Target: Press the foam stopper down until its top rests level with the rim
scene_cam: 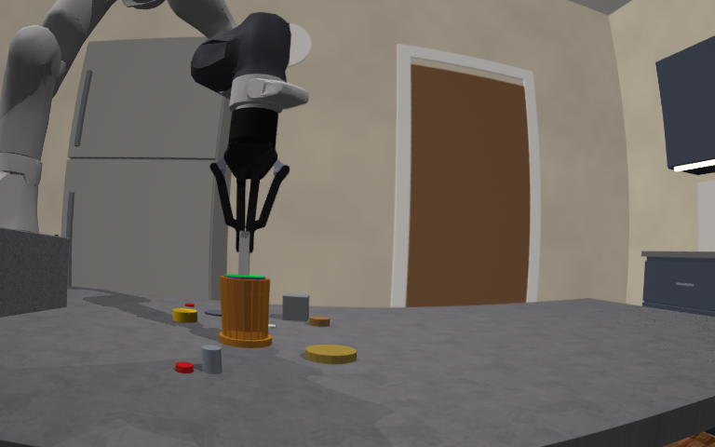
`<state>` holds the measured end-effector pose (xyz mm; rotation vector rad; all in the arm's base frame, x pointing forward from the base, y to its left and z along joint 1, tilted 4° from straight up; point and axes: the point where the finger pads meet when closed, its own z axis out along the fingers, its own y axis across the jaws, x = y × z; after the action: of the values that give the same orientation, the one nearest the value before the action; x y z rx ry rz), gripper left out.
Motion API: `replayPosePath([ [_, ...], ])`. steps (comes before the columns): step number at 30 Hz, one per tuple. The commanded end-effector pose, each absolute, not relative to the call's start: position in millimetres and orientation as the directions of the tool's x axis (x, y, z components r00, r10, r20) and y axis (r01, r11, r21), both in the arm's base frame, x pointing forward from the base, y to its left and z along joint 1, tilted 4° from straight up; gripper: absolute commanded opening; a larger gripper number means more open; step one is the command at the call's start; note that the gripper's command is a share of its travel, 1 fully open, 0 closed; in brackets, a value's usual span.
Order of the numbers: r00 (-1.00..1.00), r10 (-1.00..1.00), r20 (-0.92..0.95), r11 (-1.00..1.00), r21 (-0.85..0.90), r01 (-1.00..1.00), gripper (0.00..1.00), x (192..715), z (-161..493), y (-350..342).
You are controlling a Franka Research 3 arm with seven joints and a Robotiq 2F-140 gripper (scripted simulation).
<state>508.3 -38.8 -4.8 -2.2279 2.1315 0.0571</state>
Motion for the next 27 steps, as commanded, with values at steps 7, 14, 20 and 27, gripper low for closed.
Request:
replayPosePath([
  [7, 0.051, -0.997, -0.066, -0.050, -0.020, -0.999, 0.00, 508.1, -8.1, -38.5],
  [14, 0.051, -0.997, -0.066, -0.050, -0.020, -0.999, 0.00, 507.2, -10.8, -38.3],
  [20, 0.051, -0.997, -0.066, -0.050, -0.020, -0.999, 0.00, 506.1, -13.9, -37.9],
  [27, 0.051, -0.997, -0.066, -0.050, -0.020, -0.999, 0.00, 505.0, -16.7, -37.7],
])
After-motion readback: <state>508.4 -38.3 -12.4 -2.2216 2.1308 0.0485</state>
